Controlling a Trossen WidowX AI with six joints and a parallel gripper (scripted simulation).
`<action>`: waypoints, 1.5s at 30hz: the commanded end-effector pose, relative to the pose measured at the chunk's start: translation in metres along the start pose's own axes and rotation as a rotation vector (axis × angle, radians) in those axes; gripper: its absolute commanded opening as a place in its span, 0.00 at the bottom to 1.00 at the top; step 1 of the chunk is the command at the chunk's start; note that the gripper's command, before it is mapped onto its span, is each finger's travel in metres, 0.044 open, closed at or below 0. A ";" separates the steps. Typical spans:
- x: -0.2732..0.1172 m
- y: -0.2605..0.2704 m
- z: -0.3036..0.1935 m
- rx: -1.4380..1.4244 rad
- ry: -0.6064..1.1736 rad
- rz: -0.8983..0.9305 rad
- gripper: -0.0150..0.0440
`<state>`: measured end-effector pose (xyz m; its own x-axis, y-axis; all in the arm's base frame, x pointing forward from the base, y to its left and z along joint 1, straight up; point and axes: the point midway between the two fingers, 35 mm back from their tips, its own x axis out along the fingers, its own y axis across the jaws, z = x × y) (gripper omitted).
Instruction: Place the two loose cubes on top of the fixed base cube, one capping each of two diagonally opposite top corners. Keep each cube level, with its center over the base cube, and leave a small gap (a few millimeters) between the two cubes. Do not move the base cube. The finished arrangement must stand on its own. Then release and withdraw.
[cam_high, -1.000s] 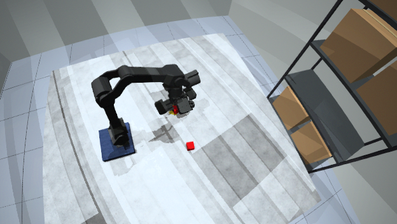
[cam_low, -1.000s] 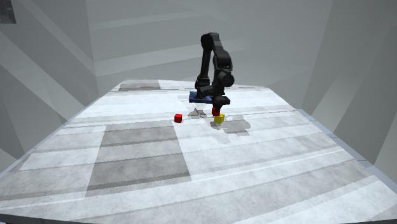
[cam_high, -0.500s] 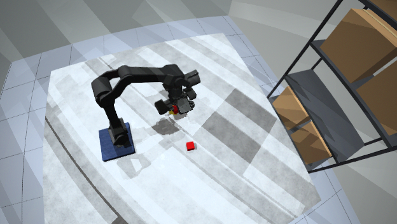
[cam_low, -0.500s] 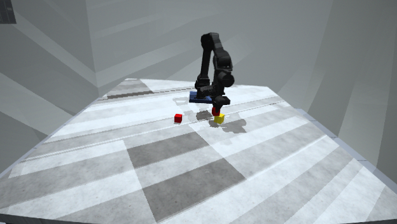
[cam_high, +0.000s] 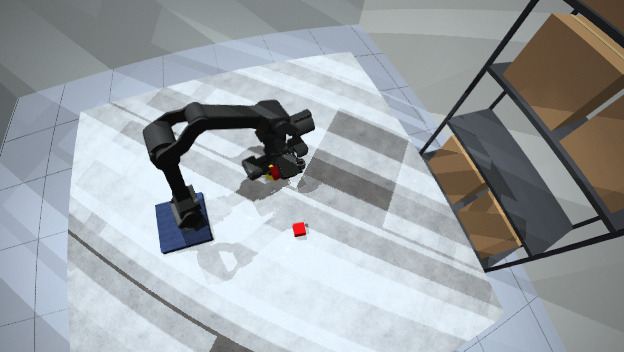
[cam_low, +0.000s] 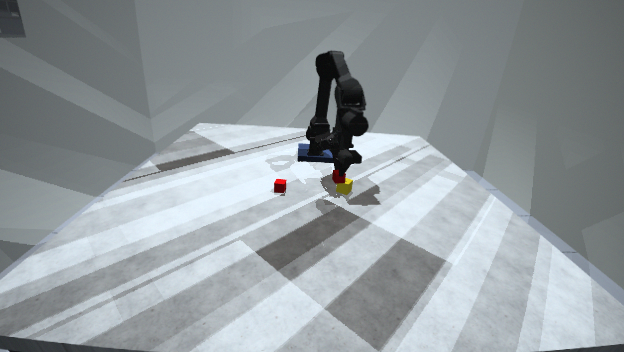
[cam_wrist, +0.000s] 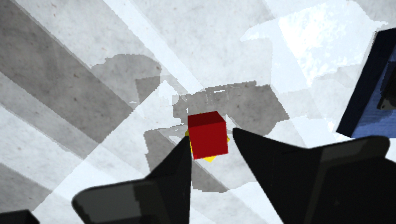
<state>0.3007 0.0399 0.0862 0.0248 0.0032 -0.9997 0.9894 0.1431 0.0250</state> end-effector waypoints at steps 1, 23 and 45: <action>-0.008 0.003 0.000 0.000 0.000 0.013 0.60; -0.027 0.003 0.000 0.000 0.000 0.013 0.60; -0.035 0.006 0.056 -0.844 -0.007 0.005 0.70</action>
<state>0.3096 -0.0044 0.1185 0.0302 -0.0020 -0.9995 0.6780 0.7349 0.0190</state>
